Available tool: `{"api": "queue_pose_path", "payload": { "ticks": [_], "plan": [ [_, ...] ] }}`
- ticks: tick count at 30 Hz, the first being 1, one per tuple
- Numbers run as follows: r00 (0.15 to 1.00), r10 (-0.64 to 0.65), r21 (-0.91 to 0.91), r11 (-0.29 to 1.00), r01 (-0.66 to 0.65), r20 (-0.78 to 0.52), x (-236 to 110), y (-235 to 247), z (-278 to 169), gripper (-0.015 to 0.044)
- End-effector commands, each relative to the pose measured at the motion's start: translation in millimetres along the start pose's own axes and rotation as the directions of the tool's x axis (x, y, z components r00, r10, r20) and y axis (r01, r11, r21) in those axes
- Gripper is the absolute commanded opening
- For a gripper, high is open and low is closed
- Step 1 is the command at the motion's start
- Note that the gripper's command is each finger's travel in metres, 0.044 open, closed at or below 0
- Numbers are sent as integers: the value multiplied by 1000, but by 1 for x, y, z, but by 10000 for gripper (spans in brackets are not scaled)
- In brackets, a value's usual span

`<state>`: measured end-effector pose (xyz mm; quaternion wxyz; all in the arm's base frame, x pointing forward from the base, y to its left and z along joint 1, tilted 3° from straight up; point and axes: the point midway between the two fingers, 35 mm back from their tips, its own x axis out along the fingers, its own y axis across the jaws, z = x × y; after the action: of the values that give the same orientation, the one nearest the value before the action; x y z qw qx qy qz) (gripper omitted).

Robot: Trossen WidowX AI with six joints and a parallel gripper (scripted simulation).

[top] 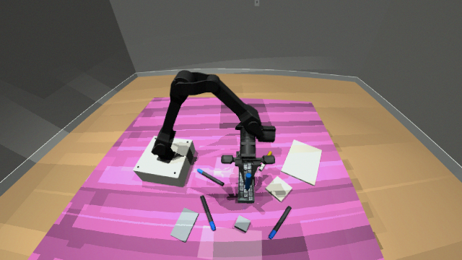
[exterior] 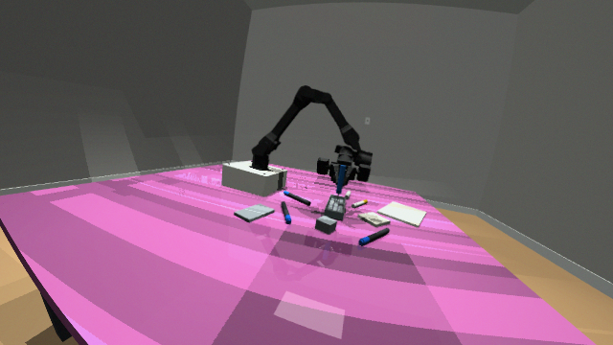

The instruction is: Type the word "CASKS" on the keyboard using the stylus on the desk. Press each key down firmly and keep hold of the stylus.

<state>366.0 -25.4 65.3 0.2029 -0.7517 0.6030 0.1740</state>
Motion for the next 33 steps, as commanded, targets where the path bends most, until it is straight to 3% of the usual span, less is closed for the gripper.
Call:
{"api": "queue_pose_path", "payload": {
  "ticks": [1, 10, 13, 33],
  "plan": [
    [1000, 1, -16, 1000, -1, -3, 6, 2, 10, 0],
    [1000, 1, -16, 1000, -1, -1, 10, 3, 16, 0],
    [1000, 1, -16, 1000, -1, -1, 11, 3, 18, 79],
    [1000, 1, -16, 1000, -1, -1, 15, 3, 25, 81]
  ]
}}
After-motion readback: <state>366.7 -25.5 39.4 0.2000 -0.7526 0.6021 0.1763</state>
